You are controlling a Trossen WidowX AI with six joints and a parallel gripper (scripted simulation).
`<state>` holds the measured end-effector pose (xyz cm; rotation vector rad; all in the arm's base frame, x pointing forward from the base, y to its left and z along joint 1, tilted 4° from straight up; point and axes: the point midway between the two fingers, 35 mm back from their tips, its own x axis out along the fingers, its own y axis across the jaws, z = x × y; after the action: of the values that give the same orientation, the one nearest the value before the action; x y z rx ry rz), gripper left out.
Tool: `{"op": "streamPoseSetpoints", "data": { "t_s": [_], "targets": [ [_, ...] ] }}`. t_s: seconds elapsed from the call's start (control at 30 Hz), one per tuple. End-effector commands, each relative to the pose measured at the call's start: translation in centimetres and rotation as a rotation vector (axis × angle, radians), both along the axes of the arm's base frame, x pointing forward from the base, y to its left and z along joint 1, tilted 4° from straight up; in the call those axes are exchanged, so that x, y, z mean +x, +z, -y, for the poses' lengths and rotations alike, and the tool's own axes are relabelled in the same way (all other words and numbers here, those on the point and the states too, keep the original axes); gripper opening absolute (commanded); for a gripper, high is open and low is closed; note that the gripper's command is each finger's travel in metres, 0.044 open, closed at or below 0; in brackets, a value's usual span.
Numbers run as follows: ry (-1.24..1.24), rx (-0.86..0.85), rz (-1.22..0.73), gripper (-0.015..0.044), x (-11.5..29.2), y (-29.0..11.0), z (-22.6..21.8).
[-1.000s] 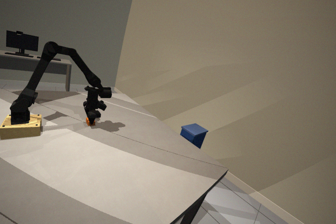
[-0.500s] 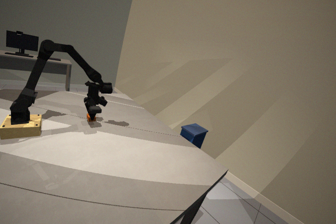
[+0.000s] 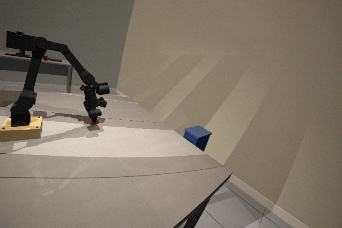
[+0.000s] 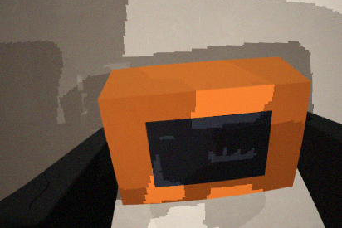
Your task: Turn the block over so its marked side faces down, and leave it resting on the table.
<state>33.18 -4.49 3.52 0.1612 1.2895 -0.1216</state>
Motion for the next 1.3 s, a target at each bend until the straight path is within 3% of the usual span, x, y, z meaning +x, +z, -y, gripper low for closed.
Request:
{"op": "streamPoseSetpoints", "data": {
  "t_s": [0.0,0.8,1.27],
  "targets": [
    [-0.009,-0.016,0.063,0.0,-0.1,-0.1,0.1],
    [-0.027,-0.07,0.378,0.0,-0.9,0.1,-0.1],
    [-0.035,-0.103,0.541,0.0,0.9,-2.6,0.1]
  ]
}}
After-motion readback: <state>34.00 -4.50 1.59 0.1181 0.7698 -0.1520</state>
